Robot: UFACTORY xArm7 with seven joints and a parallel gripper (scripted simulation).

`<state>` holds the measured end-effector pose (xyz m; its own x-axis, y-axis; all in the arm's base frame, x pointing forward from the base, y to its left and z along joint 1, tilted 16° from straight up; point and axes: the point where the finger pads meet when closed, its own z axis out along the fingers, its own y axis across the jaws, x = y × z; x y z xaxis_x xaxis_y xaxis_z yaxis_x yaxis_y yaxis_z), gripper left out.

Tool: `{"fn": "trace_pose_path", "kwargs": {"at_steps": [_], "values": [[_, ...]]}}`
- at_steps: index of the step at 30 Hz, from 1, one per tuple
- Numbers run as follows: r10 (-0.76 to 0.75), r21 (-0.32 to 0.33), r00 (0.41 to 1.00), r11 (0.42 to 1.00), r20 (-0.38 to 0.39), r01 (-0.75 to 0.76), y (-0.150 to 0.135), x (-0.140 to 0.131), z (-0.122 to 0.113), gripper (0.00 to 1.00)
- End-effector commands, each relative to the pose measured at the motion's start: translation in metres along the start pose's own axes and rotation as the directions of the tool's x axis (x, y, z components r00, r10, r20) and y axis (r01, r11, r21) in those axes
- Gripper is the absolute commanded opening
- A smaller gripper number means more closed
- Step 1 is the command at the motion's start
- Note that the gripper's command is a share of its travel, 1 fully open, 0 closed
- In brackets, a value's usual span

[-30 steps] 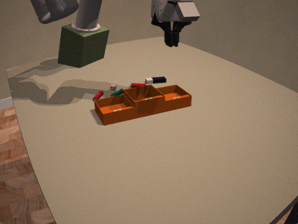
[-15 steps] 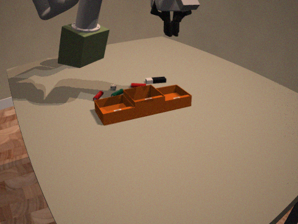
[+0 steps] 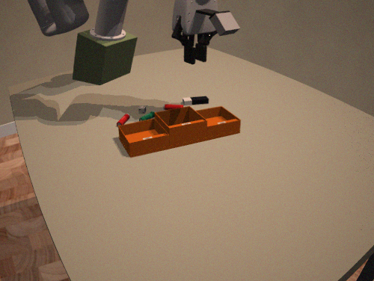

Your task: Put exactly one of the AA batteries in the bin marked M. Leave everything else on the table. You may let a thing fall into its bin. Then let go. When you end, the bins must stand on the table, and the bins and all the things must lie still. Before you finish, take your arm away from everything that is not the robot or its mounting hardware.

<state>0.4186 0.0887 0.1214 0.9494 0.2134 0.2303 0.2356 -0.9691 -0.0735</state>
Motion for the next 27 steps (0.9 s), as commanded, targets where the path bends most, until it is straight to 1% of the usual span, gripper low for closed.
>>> {"fn": "trace_pose_path", "kwargs": {"at_steps": [1, 8, 10, 12, 14, 16, 17, 21, 26, 27], "values": [[-0.156, -0.002, 0.988, 0.988, -0.014, 0.156, 0.004, -0.027, 0.026, 0.28], [-0.316, -0.007, 0.949, 0.949, 0.001, 0.316, 0.004, -0.067, 0.063, 0.28], [-0.363, -0.007, 0.932, 0.932, 0.005, 0.363, 0.005, -0.08, 0.069, 0.28], [-0.408, -0.007, 0.913, 0.913, 0.009, 0.408, 0.006, -0.085, 0.07, 0.28], [-0.451, -0.006, 0.892, 0.892, 0.011, 0.451, 0.007, -0.087, 0.07, 0.28], [-0.451, -0.006, 0.892, 0.892, 0.011, 0.451, 0.007, -0.087, 0.07, 0.28], [-0.513, -0.008, 0.858, 0.858, 0.01, 0.513, 0.007, -0.087, 0.07, 0.28], [-0.584, -0.011, 0.812, 0.812, 0.001, 0.583, 0.007, -0.083, 0.07, 0.28], [-0.676, -0.018, 0.736, 0.737, -0.023, 0.676, 0.006, -0.078, 0.069, 0.28], [-0.681, -0.018, 0.732, 0.732, -0.024, 0.681, 0.006, -0.077, 0.069, 0.28]]}}
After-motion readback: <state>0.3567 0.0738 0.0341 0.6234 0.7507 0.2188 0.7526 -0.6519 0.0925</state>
